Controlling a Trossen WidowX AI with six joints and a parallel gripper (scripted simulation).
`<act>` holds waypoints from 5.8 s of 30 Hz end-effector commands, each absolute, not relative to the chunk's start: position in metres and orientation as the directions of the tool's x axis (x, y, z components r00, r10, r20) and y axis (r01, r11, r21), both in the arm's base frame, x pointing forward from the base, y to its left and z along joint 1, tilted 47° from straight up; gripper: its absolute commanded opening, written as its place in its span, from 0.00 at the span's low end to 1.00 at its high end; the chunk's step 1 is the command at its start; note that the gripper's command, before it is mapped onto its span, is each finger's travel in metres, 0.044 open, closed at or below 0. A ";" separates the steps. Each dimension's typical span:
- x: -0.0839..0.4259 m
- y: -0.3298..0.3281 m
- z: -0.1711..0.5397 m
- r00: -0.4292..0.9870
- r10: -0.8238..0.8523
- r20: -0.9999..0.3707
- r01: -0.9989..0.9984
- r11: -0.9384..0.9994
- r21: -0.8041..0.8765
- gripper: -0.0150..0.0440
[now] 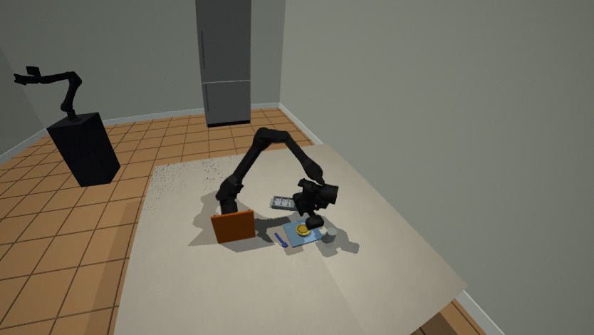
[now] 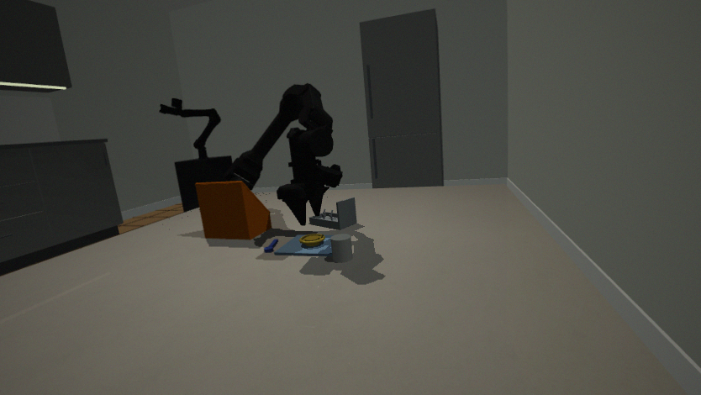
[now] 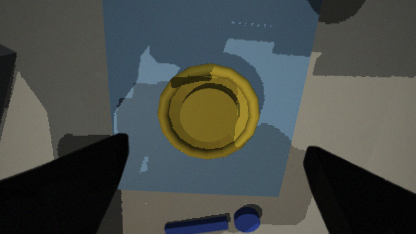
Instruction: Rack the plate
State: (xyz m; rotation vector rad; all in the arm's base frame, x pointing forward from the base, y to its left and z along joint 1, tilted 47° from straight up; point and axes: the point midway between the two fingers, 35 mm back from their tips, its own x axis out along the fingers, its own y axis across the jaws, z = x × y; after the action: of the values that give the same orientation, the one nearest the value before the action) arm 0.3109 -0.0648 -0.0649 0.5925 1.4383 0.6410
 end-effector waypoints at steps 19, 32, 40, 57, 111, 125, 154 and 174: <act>0.310 -0.037 -0.089 0.021 0.721 -0.692 -0.041 0.692 0.720 0.93; 0.309 -0.021 -0.103 0.021 0.723 -0.690 -0.042 0.691 0.722 0.93; 0.309 -0.019 -0.104 0.021 0.723 -0.690 -0.042 0.690 0.722 0.86; 0.309 -0.019 -0.104 0.021 0.723 -0.690 -0.042 0.690 0.722 0.73; 0.312 -0.126 0.052 0.032 0.709 -0.705 0.284 0.669 0.686 0.25; 0.290 -0.085 0.106 0.052 0.699 -0.713 0.697 0.486 0.527 0.25; 0.211 0.002 0.172 0.093 0.692 -0.716 0.976 -0.205 -0.071 0.25; 0.186 0.024 0.161 0.030 0.633 -0.773 0.945 -0.269 -0.184 0.25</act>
State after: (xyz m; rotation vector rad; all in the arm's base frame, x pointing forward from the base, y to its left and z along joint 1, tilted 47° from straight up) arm 0.1920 0.0197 0.1696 2.0014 1.5975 -1.0882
